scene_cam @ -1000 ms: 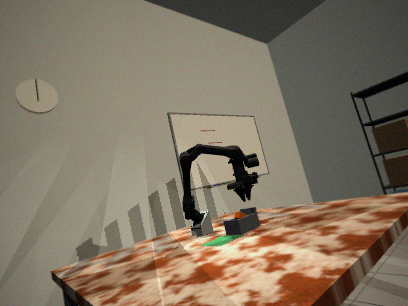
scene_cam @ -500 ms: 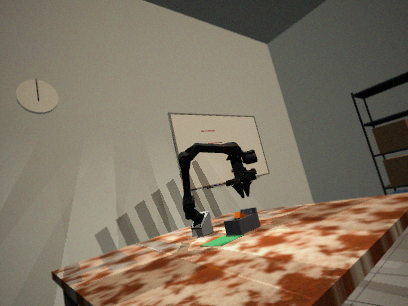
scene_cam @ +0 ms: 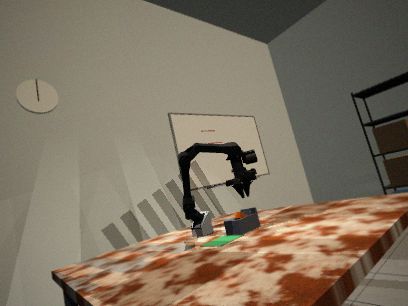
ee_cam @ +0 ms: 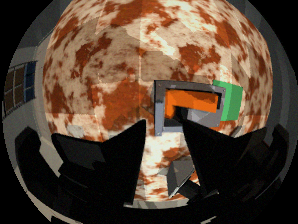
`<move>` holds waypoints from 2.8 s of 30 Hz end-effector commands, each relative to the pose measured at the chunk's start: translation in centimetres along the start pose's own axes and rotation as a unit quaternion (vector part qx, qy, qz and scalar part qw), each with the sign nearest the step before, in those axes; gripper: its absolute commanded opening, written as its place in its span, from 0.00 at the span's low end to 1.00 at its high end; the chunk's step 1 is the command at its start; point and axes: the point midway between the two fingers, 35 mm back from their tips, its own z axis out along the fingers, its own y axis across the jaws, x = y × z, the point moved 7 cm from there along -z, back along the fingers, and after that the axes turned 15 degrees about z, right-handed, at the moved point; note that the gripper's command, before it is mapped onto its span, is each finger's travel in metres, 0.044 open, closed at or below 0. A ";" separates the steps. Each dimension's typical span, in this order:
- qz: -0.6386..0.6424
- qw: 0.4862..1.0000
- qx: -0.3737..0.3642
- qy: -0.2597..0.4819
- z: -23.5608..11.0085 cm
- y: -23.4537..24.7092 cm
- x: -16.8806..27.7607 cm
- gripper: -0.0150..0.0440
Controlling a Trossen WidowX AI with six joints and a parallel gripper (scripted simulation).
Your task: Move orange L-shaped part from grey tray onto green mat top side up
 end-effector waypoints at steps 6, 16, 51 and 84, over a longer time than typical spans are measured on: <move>0.000 1.000 -0.001 -0.001 0.0 0.0 0.0 0.56; 0.000 1.000 -0.001 -0.001 0.0 0.0 0.0 0.56; 0.000 1.000 -0.001 -0.001 0.0 0.0 0.0 0.56; 0.003 1.000 0.007 0.008 10.1 -0.3 0.1 0.56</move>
